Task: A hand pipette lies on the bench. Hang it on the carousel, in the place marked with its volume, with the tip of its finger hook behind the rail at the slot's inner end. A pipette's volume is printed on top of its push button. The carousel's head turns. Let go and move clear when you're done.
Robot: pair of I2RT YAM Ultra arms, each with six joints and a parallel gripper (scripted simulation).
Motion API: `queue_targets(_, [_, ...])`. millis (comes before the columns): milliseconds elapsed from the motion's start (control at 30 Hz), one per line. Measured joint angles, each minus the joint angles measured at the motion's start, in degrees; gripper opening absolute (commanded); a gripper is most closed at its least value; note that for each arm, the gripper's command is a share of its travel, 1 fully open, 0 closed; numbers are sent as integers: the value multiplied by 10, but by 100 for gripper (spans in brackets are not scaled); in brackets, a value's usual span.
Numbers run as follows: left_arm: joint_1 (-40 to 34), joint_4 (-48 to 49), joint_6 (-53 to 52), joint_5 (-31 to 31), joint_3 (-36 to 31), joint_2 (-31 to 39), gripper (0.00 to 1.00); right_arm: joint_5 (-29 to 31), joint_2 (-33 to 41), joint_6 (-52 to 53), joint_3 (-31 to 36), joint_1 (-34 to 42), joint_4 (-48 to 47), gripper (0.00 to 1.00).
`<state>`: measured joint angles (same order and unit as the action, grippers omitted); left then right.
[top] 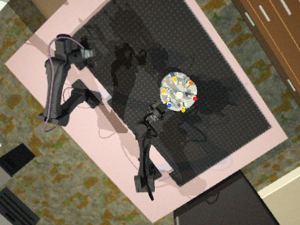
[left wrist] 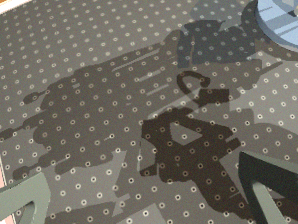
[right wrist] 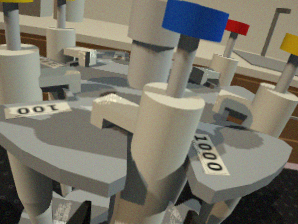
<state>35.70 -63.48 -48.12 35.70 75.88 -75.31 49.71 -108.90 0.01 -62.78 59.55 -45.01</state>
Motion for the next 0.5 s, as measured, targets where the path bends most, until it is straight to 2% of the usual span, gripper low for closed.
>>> queue_targets(267, [0,0,0,0,0,0,100,-87,32,0,47,-31,-7,50])
queue_targets(500, [0,0,0,0,0,0,100,-117,38,0,47,-33,-13,50])
